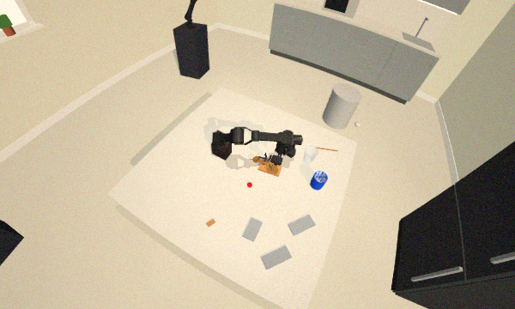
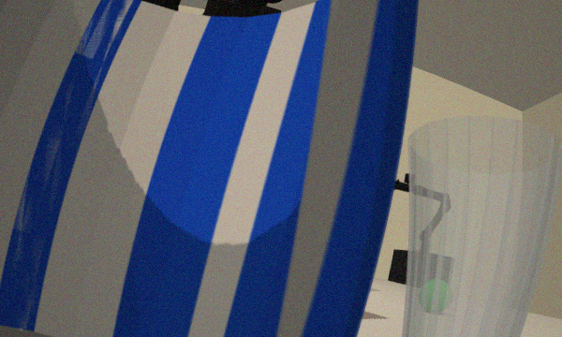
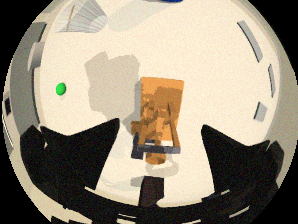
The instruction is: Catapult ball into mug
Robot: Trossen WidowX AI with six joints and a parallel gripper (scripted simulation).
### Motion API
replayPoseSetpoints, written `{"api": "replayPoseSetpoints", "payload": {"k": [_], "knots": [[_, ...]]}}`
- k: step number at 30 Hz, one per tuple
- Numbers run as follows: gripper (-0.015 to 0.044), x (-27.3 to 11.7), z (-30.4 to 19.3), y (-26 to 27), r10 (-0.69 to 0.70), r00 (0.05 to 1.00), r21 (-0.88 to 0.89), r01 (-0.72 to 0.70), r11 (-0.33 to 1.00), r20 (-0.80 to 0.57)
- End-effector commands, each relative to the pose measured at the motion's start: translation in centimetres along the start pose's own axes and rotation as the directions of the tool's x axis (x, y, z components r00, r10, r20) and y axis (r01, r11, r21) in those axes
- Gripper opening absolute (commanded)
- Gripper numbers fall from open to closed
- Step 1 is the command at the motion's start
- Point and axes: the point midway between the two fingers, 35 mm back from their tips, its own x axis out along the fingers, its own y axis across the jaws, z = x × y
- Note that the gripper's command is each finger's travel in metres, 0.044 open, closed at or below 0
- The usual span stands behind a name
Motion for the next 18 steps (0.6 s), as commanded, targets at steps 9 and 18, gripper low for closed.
{"api": "replayPoseSetpoints", "payload": {"k": [9, 18], "knots": [[0.0440, -1.3, -0.4, -0.2, -0.001, 1.000, 0.009, 0.001, 1.000, 0.008], [0.0440, 3.4, -0.3, -0.2, -0.003, 1.000, 0.009, 0.003, 1.000, 0.008]]}}
